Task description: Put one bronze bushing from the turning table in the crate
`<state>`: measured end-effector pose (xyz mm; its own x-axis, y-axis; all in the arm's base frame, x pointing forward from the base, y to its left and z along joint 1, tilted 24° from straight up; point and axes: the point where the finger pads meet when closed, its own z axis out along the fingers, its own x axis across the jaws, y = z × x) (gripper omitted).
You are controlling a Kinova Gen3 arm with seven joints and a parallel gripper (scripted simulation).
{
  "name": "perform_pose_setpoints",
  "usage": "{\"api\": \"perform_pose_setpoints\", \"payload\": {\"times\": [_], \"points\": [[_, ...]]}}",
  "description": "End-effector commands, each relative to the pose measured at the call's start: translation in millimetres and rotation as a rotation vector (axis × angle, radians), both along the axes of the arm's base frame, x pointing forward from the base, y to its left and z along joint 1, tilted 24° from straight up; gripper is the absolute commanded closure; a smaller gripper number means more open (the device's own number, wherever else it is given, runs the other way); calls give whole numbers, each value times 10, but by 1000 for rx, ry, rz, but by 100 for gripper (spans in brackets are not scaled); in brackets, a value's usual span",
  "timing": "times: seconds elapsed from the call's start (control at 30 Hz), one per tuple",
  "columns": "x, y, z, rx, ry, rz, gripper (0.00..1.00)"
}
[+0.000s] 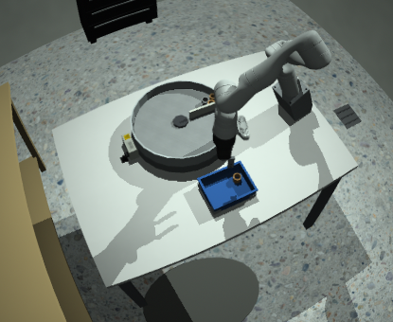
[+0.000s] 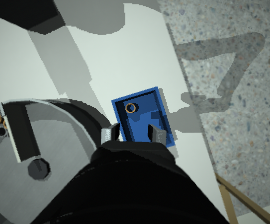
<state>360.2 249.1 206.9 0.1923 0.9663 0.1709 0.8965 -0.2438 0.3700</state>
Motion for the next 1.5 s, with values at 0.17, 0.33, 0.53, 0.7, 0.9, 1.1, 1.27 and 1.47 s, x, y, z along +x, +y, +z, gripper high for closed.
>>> {"api": "perform_pose_setpoints", "payload": {"times": [0.17,0.33,0.53,0.7,0.9,1.1,1.27,1.47], "points": [[23,41,47,-30,-11,102,0],[23,41,47,-30,-11,102,0],[45,54,80,-110,-28,286,0],[50,58,88,-130,-33,332,0],[50,58,88,-130,-33,332,0],[50,58,88,-131,-33,332,0],[50,58,88,-131,-33,332,0],[50,58,88,-131,-33,332,0]]}}
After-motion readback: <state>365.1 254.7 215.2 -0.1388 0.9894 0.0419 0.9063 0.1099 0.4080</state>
